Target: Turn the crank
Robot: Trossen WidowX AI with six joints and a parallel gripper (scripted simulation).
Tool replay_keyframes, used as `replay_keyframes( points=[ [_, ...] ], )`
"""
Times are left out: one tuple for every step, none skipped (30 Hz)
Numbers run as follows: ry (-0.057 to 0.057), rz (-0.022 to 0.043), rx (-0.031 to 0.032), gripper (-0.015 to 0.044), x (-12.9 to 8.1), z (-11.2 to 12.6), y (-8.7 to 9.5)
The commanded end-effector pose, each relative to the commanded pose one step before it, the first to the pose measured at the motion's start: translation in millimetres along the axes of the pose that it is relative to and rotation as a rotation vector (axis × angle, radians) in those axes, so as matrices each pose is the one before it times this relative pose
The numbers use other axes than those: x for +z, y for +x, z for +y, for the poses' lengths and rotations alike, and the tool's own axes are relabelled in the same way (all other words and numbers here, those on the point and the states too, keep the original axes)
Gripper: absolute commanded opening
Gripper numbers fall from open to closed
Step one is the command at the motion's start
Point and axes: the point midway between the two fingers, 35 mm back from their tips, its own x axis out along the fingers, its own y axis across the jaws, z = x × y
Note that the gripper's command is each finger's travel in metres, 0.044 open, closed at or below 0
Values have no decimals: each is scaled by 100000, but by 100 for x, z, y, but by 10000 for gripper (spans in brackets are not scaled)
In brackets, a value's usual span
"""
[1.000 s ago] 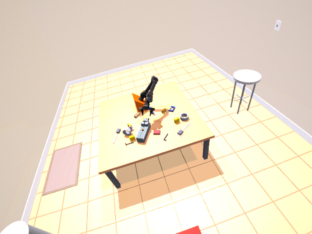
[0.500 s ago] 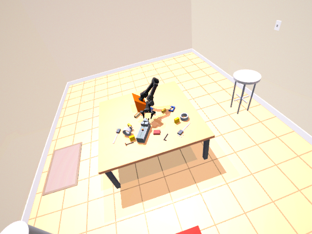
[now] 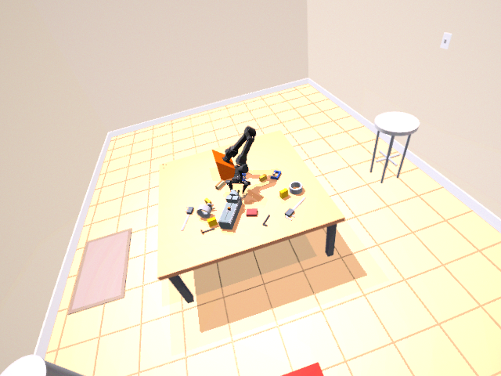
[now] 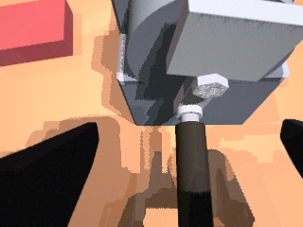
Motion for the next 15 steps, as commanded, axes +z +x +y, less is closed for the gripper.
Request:
replay_keyframes(
  points=[
    [306,296,-577,440,-595,-169,544],
    [5,4,4,440,-119,-1,113],
    [5,3,4,440,-120,-2,112],
    [5,3,5,440,-120,-2,111],
    [5,3,6,440,-121,-3,110],
    [5,2,7,440,-121,-3,109],
    [6,2,7,440,-122,-4,109],
    [6,2,8,440,-123,-4,108],
    [6,2,9,440,-123,-4,107],
    [6,1,9,440,-124,-5,106],
    [6,1,10,440,-124,-5,105],
    [7,1,11,440,-125,-6,104],
    [7,1,12,440,-125,-6,104],
    [7,0,12,440,-126,-7,103],
    [7,0,13,440,-126,-7,102]
  ],
)
